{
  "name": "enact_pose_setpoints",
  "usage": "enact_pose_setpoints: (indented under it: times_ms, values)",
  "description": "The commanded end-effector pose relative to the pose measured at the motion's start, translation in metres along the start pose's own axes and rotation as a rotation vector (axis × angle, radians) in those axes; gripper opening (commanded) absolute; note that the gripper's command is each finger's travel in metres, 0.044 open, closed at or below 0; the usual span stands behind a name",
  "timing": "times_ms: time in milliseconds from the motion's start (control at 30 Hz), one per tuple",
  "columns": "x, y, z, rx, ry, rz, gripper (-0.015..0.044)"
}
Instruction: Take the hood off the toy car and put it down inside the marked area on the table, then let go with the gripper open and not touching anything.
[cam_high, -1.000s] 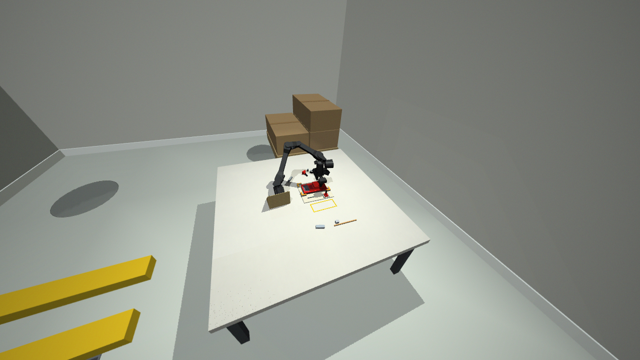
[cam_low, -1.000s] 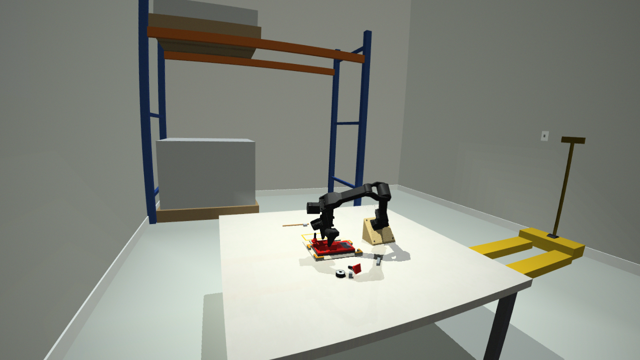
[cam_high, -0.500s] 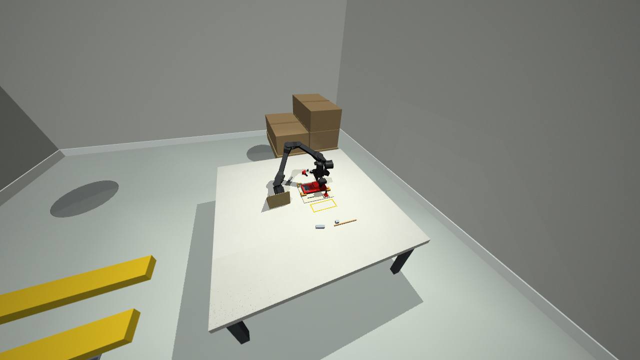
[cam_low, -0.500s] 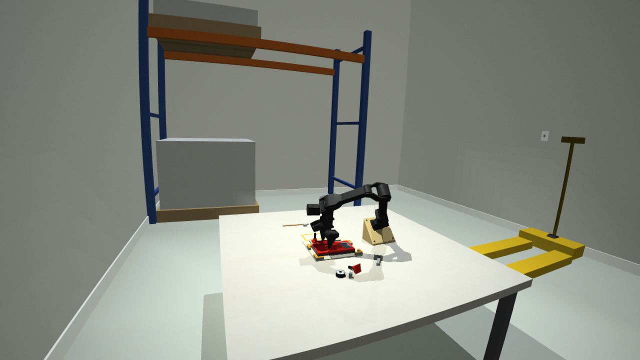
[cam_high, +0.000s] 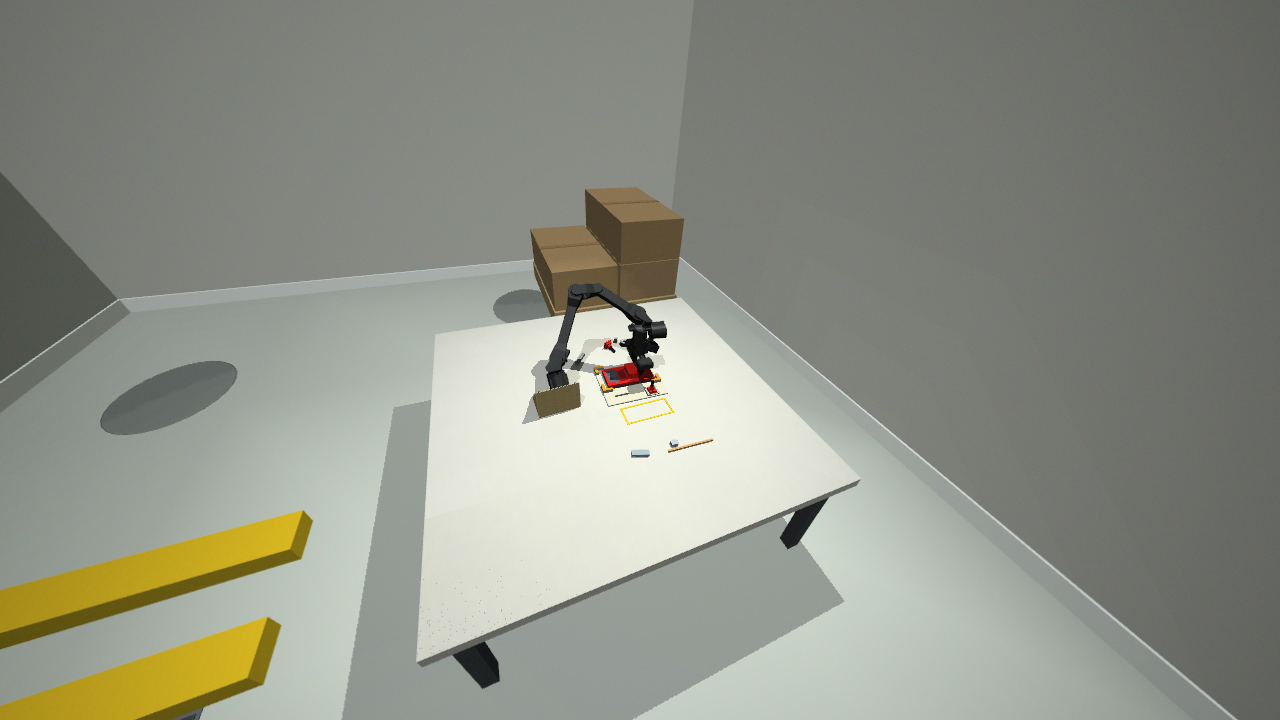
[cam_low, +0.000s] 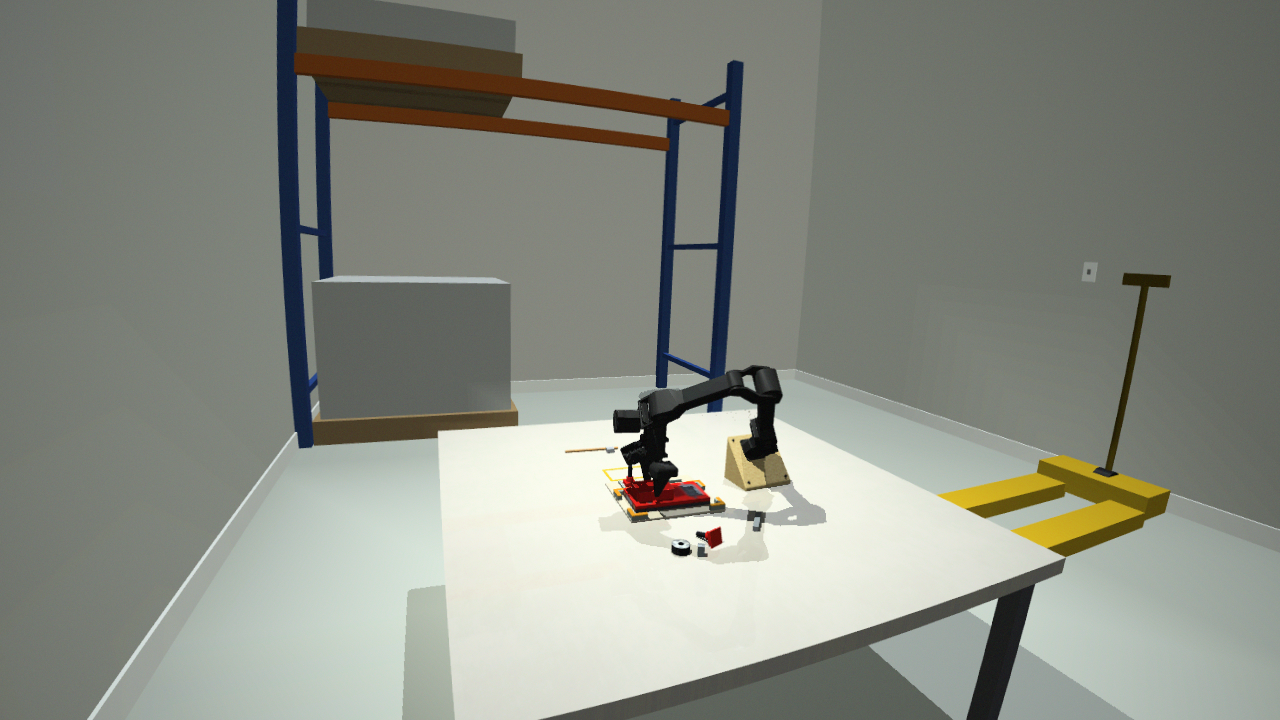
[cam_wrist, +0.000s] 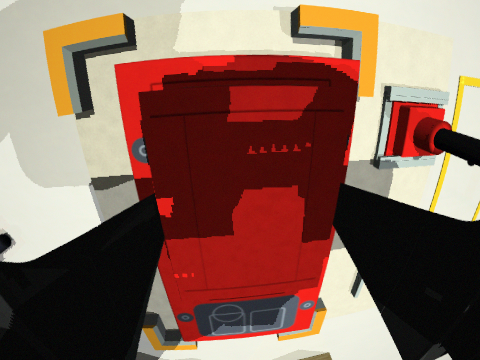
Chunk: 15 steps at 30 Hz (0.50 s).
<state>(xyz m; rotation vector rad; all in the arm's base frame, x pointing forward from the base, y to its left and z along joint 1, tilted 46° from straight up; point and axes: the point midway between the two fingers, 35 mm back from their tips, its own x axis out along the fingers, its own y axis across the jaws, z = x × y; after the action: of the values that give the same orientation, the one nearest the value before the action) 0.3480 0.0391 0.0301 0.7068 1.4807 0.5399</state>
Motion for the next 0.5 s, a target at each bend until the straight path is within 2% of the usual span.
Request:
enact_pose_setpoints:
  times_ms: [0, 200, 467]
  values:
    - [-0.0003, 0.0, 0.0, -0.001, 0.0, 0.0, 0.0315]
    - [-0.0003, 0.0, 0.0, -0.001, 0.0, 0.0, 0.0275]
    - [-0.0038, -0.0001, 0.0002, -0.001, 0.0, -0.001, 0.0065]
